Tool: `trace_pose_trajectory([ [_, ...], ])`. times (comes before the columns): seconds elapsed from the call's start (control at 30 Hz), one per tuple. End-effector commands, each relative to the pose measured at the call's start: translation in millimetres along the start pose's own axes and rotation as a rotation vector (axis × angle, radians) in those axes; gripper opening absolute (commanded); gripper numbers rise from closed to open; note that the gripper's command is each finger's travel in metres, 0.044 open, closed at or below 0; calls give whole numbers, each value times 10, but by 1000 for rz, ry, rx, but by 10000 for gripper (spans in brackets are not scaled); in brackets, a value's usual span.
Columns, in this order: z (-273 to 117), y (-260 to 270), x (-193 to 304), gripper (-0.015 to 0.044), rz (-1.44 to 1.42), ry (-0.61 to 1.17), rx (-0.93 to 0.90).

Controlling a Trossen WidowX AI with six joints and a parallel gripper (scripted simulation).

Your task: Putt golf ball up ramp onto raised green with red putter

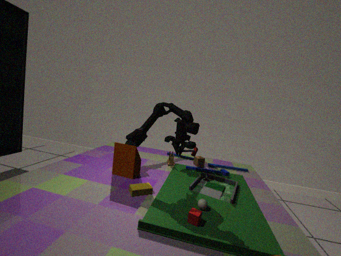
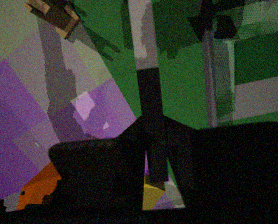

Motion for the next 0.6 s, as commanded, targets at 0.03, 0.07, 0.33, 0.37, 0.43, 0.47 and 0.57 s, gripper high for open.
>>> trace_pose_trajectory([
  [0.03,-91,-146,288,0,182,24,27],
  [0.07,-106,-169,347,0,216,28,31],
  [0.33,-225,-314,836,0,496,54,63],
  [0.37,-239,-327,900,0,531,57,66],
  [0.43,-266,-348,1030,0,602,61,72],
  [0.47,-278,-357,1095,0,637,63,76],
  [0.57,-315,-373,1292,0,741,66,87],
])
Point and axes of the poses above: the point midway between the two fingers, 35 mm back from their tips, its own z axis out along the fingers, its own y axis across the jaws, x = y × z, the point moved 9 cm from there along -z, back along the fingers, and after that the axes turned 3 degrees about -z, right-handed, at the moved point
